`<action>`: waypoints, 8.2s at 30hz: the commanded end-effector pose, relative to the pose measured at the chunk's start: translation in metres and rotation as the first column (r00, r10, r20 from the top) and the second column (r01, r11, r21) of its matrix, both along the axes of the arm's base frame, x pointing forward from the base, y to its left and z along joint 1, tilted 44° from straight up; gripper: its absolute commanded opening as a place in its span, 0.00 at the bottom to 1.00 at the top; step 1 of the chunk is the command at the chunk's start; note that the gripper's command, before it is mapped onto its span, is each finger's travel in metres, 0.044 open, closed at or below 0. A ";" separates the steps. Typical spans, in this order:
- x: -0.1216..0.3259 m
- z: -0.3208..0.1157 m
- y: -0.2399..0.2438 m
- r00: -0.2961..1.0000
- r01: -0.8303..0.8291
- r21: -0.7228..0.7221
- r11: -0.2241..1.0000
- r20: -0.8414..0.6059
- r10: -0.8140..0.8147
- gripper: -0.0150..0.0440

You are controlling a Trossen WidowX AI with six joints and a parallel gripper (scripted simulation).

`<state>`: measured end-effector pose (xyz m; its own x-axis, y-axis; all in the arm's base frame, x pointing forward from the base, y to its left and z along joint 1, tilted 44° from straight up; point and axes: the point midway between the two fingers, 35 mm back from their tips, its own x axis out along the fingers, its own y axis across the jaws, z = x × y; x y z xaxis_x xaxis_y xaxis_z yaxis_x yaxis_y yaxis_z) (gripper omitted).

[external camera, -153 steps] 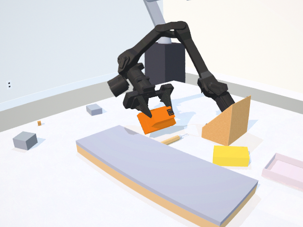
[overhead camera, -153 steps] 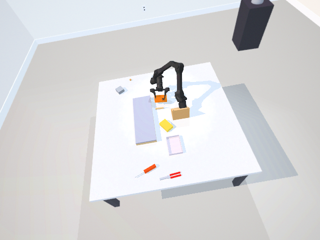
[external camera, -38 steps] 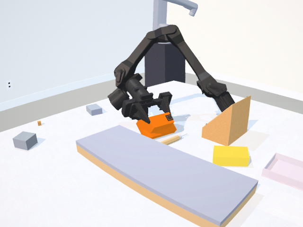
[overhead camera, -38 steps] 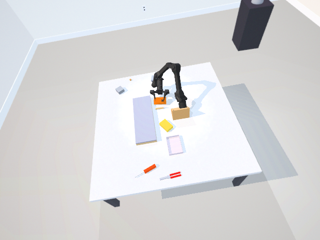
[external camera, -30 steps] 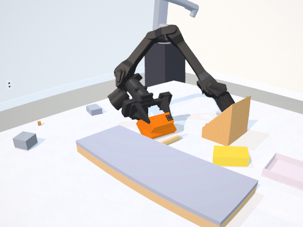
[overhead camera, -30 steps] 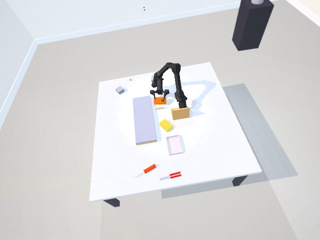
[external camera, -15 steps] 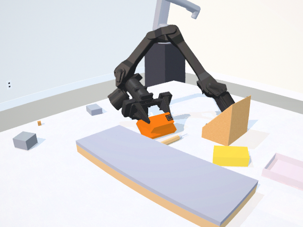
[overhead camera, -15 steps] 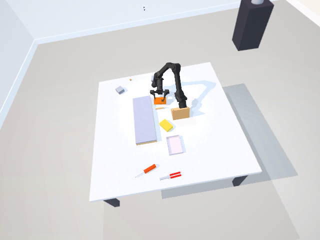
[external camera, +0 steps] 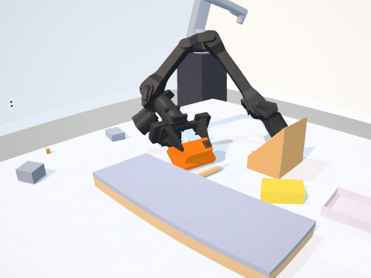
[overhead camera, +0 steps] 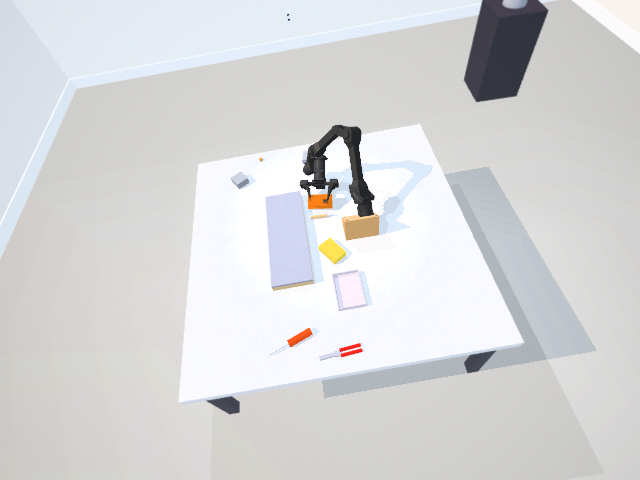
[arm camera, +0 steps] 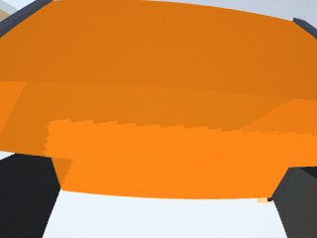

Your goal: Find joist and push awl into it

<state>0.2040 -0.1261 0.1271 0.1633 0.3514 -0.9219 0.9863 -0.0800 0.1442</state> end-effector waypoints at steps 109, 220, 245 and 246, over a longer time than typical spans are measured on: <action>0.000 0.003 -0.001 1.000 0.001 0.000 1.000 0.000 -0.001 1.00; 0.001 -0.010 -0.018 0.185 -0.775 -0.484 -0.406 -0.788 0.587 0.71; 0.004 0.007 0.005 0.184 -0.780 -0.489 -0.390 -0.776 0.604 0.25; 0.004 0.010 0.008 0.184 -0.781 -0.489 -0.389 -0.775 0.605 0.25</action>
